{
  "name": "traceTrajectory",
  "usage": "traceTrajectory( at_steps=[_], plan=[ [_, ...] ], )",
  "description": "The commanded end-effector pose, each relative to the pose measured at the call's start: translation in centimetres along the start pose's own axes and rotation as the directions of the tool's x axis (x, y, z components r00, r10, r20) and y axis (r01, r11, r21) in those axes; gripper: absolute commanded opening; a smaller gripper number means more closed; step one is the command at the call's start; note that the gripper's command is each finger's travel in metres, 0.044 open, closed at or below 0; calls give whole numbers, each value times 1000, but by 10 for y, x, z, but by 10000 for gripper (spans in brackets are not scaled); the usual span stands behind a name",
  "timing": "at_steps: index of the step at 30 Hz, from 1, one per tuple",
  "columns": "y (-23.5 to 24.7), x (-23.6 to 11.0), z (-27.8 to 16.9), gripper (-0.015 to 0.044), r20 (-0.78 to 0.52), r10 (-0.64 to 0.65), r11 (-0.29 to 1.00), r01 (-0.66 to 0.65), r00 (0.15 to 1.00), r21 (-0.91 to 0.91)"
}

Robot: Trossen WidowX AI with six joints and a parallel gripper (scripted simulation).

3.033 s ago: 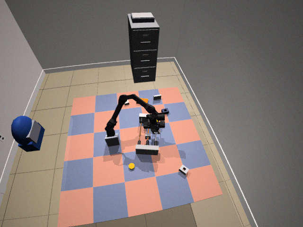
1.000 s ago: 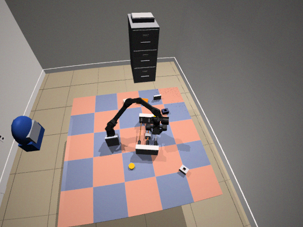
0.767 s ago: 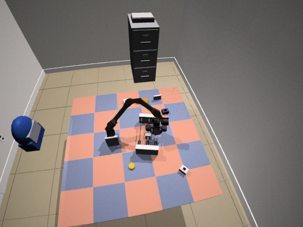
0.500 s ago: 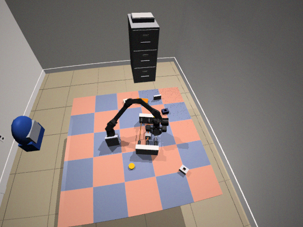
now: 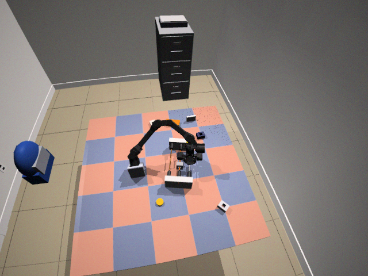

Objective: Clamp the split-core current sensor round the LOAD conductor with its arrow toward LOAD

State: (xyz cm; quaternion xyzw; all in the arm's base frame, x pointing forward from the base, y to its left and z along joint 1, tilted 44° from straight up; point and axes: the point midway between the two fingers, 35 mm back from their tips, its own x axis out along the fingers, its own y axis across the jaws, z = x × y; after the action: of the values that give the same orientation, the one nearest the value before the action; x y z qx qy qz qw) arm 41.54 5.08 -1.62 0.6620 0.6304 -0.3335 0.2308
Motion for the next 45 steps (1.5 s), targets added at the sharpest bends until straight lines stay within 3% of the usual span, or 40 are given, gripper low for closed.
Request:
traceTrajectory(
  at_steps=[1,5,15,45],
  plan=[
    [0,-1,0,274,0,1,1000,-1,1000,-1],
    [0,-1,0,247,0,1,1000,-1,1000,-1],
    [0,-1,0,0,0,1,1000,-1,1000,-1],
    [0,-1,0,0,0,1,1000,-1,1000,-1]
  ],
)
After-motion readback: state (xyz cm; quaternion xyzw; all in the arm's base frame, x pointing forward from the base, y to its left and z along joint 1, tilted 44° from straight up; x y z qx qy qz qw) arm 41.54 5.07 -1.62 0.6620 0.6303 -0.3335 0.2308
